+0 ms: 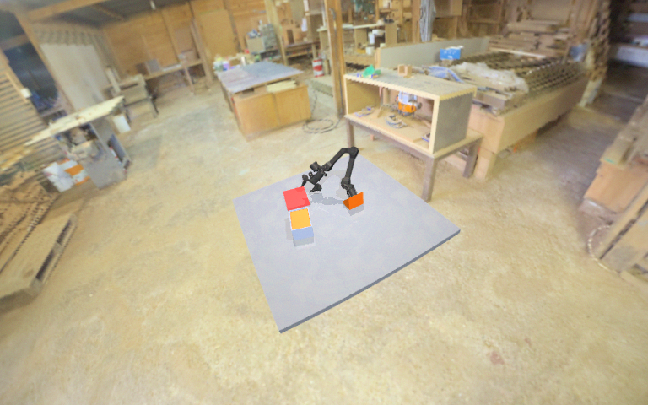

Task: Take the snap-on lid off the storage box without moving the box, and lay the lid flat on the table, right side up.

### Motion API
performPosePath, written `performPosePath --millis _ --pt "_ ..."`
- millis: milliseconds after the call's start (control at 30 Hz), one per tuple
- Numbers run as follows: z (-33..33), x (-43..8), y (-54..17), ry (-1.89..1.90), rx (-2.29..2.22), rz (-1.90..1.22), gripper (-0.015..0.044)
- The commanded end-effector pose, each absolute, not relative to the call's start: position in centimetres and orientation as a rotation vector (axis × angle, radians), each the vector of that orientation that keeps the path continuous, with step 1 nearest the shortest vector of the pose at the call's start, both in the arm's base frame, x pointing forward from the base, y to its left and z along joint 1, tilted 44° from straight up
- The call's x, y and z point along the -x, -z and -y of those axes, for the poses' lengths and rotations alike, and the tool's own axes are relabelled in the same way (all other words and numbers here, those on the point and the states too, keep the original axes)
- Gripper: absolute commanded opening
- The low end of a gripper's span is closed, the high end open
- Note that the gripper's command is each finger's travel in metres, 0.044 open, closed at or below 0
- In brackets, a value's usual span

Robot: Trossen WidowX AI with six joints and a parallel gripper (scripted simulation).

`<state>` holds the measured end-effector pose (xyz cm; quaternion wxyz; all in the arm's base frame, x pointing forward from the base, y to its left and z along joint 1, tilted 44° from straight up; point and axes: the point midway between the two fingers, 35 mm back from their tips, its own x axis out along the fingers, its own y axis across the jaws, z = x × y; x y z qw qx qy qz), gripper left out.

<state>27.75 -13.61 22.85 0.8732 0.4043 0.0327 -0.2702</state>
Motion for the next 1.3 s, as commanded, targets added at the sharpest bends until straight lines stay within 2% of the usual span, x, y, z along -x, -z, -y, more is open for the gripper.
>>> performPosePath --millis 0,733,1267 --pt "13.5 -26.9 -22.5 0.562 -0.841 -0.074 0.044" --pt "13.5 -22.6 -21.5 0.563 -0.838 -0.076 0.044" --pt "11.8 -21.6 -23.5 0.563 -0.84 -0.076 0.044"
